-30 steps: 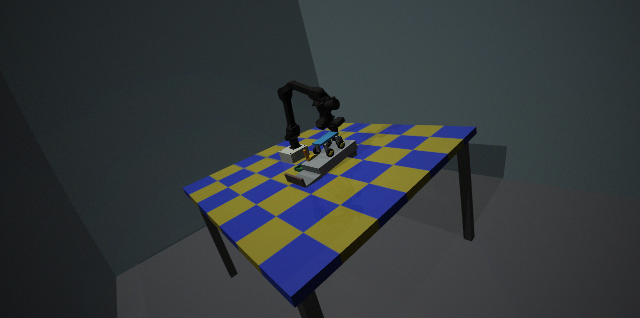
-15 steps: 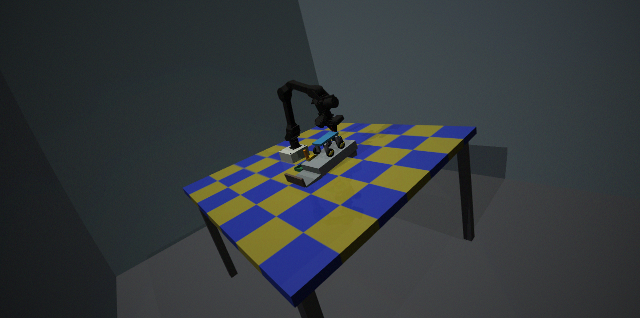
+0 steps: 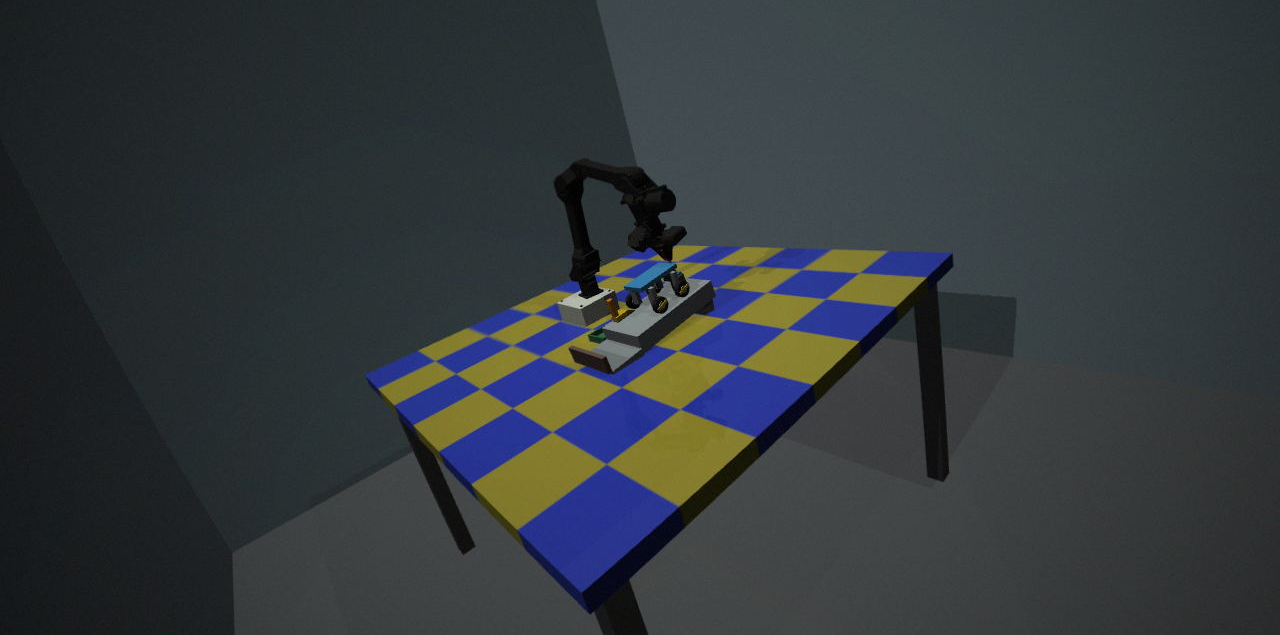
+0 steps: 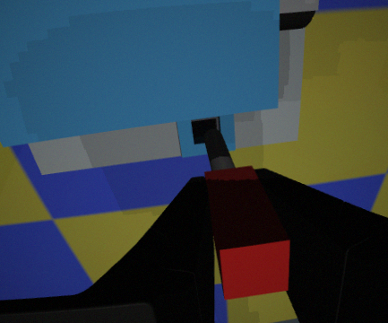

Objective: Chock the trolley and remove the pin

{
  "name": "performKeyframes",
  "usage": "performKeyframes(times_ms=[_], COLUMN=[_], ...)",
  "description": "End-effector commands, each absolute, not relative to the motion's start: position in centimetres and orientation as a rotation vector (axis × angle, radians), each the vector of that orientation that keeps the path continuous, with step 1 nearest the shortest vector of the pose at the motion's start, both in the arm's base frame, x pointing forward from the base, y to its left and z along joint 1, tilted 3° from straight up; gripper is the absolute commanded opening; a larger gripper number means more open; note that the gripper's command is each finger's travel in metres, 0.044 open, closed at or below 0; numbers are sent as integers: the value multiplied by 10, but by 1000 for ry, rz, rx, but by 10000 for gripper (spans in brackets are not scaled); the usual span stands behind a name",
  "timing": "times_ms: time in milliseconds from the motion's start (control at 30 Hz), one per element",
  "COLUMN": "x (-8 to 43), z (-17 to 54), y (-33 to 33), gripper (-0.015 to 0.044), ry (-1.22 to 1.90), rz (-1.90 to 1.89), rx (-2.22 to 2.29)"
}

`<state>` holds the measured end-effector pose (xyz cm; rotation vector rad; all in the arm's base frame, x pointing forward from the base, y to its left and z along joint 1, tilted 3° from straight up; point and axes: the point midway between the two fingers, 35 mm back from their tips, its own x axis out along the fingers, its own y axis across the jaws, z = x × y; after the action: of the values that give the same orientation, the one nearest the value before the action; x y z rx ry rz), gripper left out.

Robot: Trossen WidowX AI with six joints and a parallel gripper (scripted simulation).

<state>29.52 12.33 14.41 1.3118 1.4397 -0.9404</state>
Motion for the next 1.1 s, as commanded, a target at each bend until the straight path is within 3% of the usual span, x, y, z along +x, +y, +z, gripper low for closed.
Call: performKeyframes(times_ms=[0,1067], x=[296,291], z=[149,160], y=[124,156], gripper=[0,0], ry=[1442,1444], rz=[-930,-929], rx=[1316,1318])
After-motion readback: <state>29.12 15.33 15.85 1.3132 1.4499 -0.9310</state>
